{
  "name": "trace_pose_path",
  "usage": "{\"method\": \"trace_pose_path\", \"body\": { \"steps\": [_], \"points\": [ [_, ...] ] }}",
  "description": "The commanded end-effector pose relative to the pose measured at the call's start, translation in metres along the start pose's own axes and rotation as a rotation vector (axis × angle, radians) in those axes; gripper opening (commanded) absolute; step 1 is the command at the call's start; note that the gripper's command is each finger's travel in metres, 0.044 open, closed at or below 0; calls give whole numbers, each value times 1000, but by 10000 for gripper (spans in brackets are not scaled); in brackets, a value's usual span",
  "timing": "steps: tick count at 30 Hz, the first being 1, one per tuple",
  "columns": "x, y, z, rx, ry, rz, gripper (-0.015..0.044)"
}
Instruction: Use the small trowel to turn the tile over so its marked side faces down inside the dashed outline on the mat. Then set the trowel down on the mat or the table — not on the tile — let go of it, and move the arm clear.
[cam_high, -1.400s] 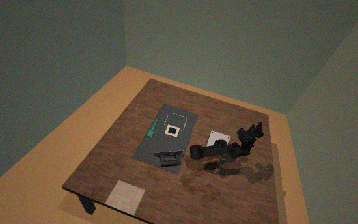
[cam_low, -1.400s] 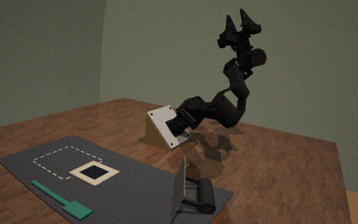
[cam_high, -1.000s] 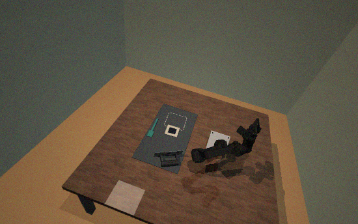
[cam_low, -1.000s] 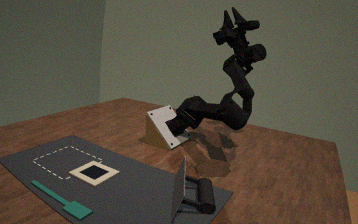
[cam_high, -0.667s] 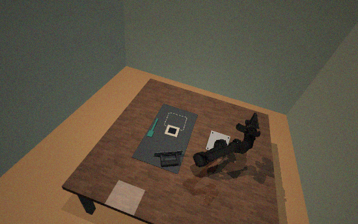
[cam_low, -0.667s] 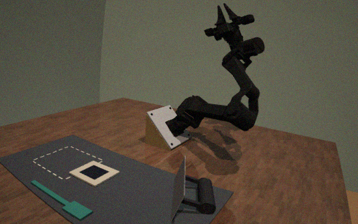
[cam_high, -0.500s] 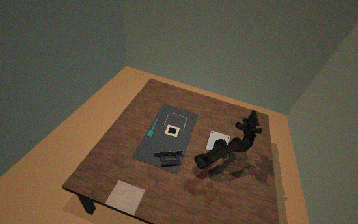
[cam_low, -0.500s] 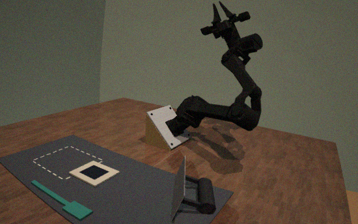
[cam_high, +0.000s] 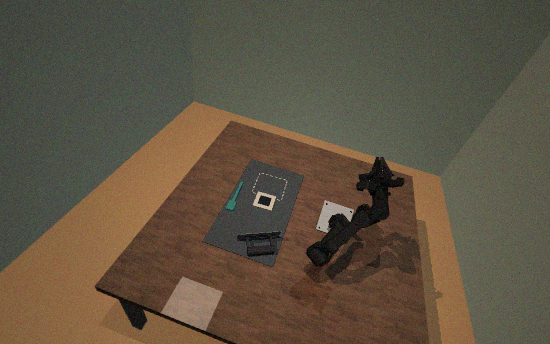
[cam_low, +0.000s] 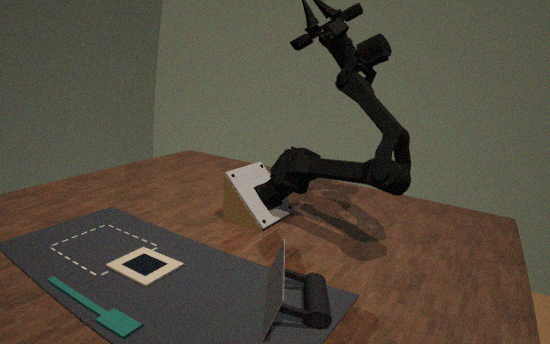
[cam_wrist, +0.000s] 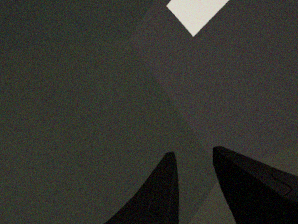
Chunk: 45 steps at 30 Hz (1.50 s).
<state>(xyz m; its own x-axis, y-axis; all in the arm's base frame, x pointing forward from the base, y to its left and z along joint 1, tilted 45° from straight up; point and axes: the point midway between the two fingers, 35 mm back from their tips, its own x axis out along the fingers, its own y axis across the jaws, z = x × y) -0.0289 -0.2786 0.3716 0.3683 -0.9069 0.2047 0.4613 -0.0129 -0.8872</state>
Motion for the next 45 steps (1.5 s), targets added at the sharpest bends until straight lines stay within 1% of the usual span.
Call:
{"method": "trace_pose_path", "body": {
  "steps": [1,16,28,45],
  "points": [
    [12,12,5,127,-23,56,100],
    [46,69,38,563,-73,327,100],
    [59,117,74,874,-45,580,100],
    [55,173,126,1039,8,866,100]
  ]
}}
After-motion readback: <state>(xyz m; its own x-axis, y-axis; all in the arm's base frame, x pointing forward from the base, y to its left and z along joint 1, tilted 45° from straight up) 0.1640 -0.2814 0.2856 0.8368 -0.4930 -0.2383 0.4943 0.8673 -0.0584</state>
